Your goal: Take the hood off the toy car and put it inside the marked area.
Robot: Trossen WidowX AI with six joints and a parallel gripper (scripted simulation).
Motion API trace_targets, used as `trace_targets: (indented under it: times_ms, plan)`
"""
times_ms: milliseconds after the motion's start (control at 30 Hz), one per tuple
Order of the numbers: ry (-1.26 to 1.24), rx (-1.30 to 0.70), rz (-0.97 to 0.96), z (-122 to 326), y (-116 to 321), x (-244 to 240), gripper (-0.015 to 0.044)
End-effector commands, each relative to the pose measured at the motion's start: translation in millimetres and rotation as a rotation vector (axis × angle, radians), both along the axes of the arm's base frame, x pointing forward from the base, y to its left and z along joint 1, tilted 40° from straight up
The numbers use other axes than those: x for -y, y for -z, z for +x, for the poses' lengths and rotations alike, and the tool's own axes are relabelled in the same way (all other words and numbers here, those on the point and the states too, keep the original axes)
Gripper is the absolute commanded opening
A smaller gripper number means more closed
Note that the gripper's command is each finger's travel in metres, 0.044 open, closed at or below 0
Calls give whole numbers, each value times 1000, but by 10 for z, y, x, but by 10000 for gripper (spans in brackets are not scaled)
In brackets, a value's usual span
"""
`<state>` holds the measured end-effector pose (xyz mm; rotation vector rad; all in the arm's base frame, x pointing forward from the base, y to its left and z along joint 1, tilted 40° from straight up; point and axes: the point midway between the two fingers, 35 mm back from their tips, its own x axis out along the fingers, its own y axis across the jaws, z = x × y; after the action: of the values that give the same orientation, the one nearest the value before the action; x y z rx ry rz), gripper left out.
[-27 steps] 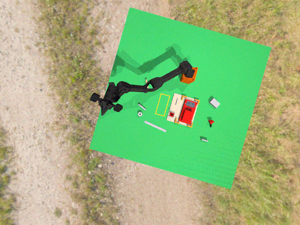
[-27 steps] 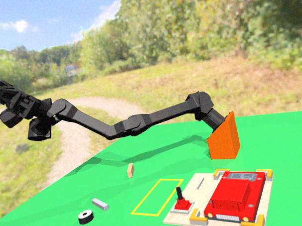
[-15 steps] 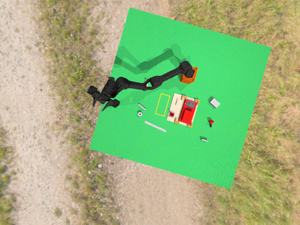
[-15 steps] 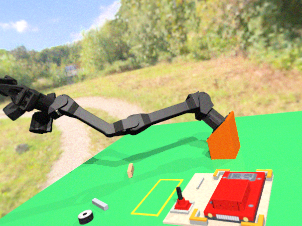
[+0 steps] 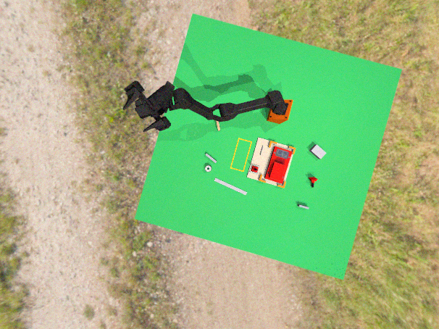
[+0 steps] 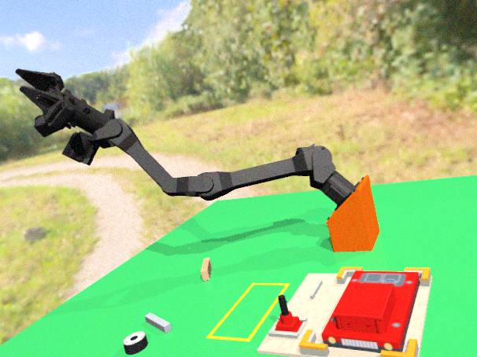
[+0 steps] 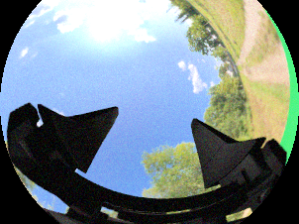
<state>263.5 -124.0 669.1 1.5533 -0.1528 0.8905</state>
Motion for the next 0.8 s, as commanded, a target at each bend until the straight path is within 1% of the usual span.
trace_targets:
  times_ms: [0,67,433,767]
  plan:
    - [27,77,-53,-376,-186,-240,440]
    - [43,110,-87,-548,-259,-366,440]
    - [76,244,-246,-1163,-372,-1026,440]
    - [140,351,-445,-1707,-368,-1869,440]
